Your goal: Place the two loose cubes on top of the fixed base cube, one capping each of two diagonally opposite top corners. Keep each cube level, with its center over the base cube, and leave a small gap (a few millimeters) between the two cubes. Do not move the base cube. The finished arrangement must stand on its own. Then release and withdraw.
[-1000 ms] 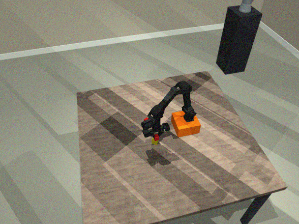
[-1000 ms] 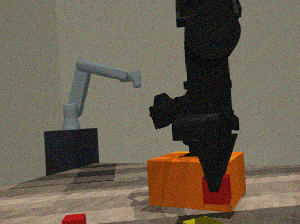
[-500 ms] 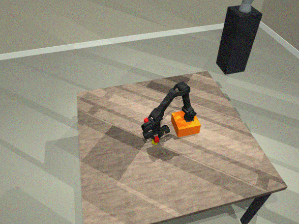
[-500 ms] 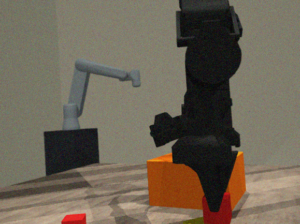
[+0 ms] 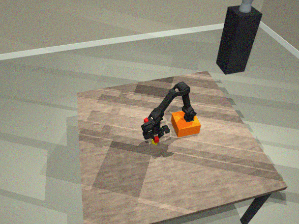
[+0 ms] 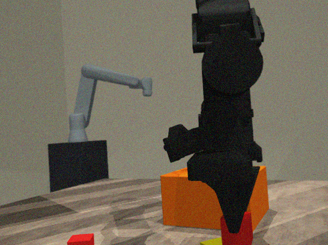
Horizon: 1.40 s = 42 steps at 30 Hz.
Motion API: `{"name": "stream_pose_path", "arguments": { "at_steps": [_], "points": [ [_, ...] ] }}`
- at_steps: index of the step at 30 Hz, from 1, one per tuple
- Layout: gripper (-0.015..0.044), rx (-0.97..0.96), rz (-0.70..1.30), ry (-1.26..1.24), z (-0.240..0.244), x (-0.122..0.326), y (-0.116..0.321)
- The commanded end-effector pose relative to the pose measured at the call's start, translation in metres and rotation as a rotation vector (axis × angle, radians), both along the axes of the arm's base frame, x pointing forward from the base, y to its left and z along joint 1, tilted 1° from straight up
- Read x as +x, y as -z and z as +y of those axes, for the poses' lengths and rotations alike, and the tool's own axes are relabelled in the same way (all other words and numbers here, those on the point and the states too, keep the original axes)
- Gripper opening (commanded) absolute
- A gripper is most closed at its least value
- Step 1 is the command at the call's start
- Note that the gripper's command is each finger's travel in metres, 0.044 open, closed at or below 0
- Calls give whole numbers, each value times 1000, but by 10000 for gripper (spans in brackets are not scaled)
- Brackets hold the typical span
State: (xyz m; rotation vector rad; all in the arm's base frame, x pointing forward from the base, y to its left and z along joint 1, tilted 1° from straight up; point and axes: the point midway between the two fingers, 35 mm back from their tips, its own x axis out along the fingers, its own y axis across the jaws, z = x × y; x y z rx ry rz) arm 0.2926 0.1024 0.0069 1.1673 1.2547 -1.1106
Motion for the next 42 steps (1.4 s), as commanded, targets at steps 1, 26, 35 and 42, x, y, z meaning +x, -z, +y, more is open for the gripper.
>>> {"name": "stream_pose_path", "arguments": {
  "at_steps": [1, 26, 35, 42],
  "points": [
    [105, -1, -2, -3, 0, 0, 0],
    [205, 0, 0, 0, -1, 0, -22],
    [205, 0, 0, 0, -1, -1, -30],
    [265, -5, -10, -42, -32, 11, -32]
  ]
}}
